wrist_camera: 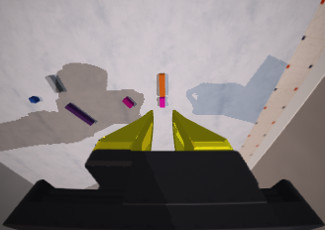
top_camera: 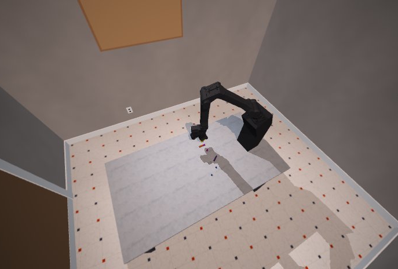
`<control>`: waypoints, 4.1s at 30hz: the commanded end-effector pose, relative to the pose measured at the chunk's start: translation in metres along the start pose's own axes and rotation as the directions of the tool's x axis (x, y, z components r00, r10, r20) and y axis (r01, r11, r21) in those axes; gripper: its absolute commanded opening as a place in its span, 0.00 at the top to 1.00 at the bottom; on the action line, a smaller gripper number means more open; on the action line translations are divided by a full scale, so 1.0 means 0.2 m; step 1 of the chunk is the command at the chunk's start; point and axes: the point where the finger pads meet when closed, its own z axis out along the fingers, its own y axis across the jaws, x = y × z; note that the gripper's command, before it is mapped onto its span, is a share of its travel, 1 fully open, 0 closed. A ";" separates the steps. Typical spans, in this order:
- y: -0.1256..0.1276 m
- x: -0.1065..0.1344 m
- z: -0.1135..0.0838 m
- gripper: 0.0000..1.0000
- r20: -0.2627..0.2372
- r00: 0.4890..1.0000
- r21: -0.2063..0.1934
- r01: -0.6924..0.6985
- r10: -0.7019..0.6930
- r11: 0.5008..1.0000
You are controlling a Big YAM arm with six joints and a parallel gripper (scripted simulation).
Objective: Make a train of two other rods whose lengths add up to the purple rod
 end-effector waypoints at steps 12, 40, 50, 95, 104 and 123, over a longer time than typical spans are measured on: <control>0.02 0.04 0.02 0.00 -0.022 1.000 -0.011 0.012 -0.013 1.000; -0.03 -0.01 -0.33 0.00 0.009 1.000 0.006 0.005 -0.005 1.000; -0.01 -0.02 -0.53 0.00 0.008 1.000 0.002 0.014 -0.014 1.000; 0.00 0.01 -0.48 0.00 -0.010 1.000 -0.005 0.011 -0.011 1.000; 0.00 0.01 -0.48 0.00 -0.010 1.000 -0.005 0.011 -0.011 1.000; 0.00 0.01 -0.48 0.00 -0.010 1.000 -0.005 0.011 -0.011 1.000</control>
